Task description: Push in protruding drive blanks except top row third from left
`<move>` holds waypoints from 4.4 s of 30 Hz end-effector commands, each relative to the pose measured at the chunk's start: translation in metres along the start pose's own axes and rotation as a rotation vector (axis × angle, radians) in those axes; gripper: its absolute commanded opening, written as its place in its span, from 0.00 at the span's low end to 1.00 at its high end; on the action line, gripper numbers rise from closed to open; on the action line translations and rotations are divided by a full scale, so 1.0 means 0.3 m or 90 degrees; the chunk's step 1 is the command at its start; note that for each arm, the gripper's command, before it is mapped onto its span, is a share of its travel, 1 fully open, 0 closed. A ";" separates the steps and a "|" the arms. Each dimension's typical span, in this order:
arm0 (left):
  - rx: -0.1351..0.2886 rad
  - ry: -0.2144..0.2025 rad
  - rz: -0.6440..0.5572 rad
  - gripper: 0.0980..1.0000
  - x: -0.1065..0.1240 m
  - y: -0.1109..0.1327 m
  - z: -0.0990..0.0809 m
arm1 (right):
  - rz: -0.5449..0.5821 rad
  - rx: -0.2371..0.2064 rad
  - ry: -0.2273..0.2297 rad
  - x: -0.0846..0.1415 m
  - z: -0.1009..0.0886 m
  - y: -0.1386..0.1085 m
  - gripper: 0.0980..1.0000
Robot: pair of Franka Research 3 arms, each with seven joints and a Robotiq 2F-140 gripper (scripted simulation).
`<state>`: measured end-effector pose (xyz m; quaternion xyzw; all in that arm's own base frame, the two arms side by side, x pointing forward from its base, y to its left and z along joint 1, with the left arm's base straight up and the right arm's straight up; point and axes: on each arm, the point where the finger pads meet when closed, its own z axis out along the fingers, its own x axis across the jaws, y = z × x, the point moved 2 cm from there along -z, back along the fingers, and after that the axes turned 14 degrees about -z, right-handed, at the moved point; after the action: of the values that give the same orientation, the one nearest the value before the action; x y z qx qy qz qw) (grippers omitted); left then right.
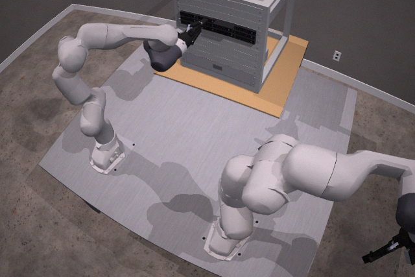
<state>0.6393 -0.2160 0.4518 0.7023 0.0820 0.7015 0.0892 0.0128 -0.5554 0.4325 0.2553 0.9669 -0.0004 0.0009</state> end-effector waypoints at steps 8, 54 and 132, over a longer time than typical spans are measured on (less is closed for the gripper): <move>-0.001 0.000 -0.001 0.00 0.000 0.002 0.002 | 0.003 0.000 0.001 0.007 -0.001 0.000 1.00; -0.001 0.000 -0.001 0.00 0.000 0.002 -0.272 | 0.003 0.000 0.001 0.007 -0.001 0.000 1.00; -0.001 0.000 -0.001 1.00 0.000 0.002 -0.272 | 0.003 0.000 0.001 0.007 -0.001 0.000 1.00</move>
<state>0.5578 -0.2163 0.4508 0.7032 0.0815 0.7004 0.0917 0.0128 -0.5554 0.4325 0.2553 0.9669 -0.0004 0.0009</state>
